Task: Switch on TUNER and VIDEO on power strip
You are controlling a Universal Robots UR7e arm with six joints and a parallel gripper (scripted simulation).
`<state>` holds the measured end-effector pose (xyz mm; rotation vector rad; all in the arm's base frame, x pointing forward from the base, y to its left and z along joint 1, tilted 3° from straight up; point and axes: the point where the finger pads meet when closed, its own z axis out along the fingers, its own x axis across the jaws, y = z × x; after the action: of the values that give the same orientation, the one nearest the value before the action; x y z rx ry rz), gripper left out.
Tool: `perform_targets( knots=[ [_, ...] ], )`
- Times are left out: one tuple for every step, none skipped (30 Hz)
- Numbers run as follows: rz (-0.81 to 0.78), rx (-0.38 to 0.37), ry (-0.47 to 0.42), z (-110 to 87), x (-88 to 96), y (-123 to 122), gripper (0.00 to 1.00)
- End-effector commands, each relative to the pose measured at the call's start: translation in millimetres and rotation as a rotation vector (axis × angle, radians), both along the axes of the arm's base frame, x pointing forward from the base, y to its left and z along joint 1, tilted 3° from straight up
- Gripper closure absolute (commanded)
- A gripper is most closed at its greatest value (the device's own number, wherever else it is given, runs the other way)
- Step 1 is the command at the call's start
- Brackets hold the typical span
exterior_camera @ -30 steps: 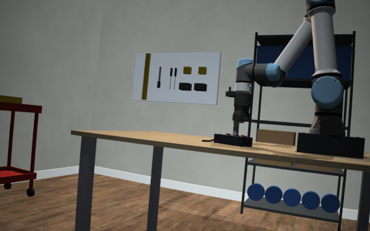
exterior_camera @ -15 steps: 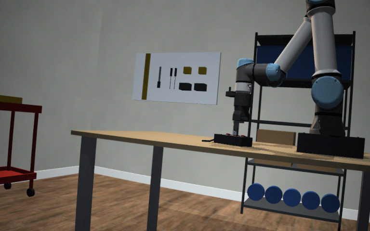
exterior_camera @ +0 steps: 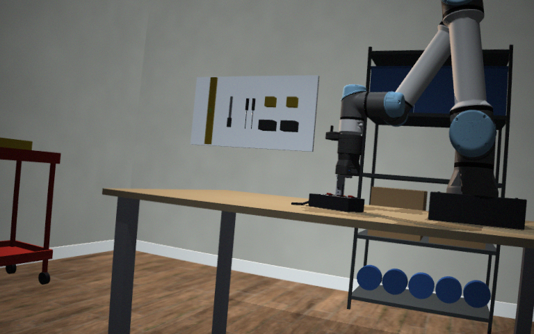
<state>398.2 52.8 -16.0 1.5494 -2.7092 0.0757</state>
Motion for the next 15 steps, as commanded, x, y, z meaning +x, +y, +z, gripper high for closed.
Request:
perform_targets(
  knots=[
    [-0.001,0.001,0.008,-2.3,-3.3,-1,1.00],
    [-0.001,0.000,0.006,-0.8,-2.7,-1,1.00],
    [-0.001,0.000,0.004,1.1,-1.8,-1,1.00],
    [-0.001,0.000,0.002,3.1,-1.0,-1,1.00],
    [-0.001,-0.001,0.000,5.5,0.0,-1,1.00],
    [-0.001,-0.001,0.000,7.9,0.4,-1,1.00],
    [-0.001,-0.001,0.000,7.9,0.4,-1,1.00],
    [-0.001,-0.001,0.000,7.9,0.4,-1,1.00],
    [-0.001,-0.001,0.000,10.4,0.4,0,1.00],
    [-0.001,-0.001,0.000,13.2,0.3,0,1.00],
    [0.000,-0.001,0.000,16.2,0.3,0,1.00],
    [0.000,-0.001,0.000,19.3,0.3,0,1.00],
    [0.000,-0.001,0.000,22.4,0.2,1,1.00],
    [0.000,-0.001,0.000,25.5,0.2,1,1.00],
    [0.000,-0.001,0.000,28.4,0.2,1,1.00]
  ],
)
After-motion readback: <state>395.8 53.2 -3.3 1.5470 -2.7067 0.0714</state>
